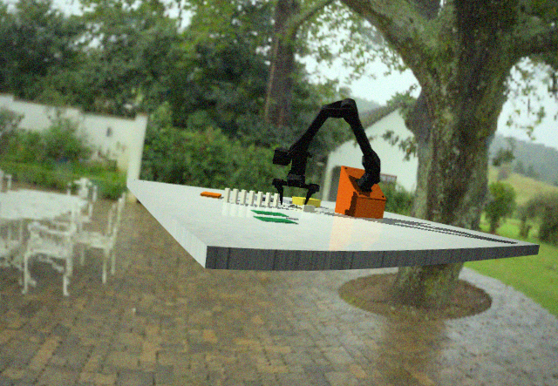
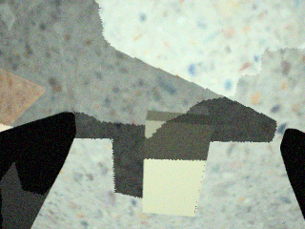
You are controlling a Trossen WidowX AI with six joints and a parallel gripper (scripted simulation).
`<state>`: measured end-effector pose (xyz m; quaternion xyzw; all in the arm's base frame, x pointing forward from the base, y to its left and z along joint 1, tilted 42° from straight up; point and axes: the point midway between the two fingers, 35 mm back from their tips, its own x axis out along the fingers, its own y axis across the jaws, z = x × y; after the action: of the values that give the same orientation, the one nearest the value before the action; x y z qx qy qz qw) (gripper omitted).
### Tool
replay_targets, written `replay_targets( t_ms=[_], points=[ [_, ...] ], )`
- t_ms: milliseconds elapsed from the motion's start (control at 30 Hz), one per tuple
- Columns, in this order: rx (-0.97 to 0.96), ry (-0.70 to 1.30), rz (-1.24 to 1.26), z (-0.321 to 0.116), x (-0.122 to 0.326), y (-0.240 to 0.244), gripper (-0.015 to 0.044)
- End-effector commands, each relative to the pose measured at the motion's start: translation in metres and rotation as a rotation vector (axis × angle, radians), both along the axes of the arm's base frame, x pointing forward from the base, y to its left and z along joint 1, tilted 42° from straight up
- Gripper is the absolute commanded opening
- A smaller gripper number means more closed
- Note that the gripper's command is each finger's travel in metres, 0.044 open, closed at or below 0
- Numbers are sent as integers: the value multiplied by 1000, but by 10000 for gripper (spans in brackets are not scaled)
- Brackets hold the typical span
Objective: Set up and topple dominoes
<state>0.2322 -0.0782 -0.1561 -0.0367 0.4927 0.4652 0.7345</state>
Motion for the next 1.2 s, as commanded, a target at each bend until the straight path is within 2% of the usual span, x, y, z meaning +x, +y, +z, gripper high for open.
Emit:
replay_targets(
  t_ms=[0,33,467,833,1167],
  points=[
    [6,-1,-5,-2,0,3,440],
    [6,-1,-5,-2,0,3,440],
    [6,-1,-5,-2,0,3,107],
    [5,-1,-5,4,-1,-3,107],
    [0,2,-5,104,-7,-91,107]
  ],
)
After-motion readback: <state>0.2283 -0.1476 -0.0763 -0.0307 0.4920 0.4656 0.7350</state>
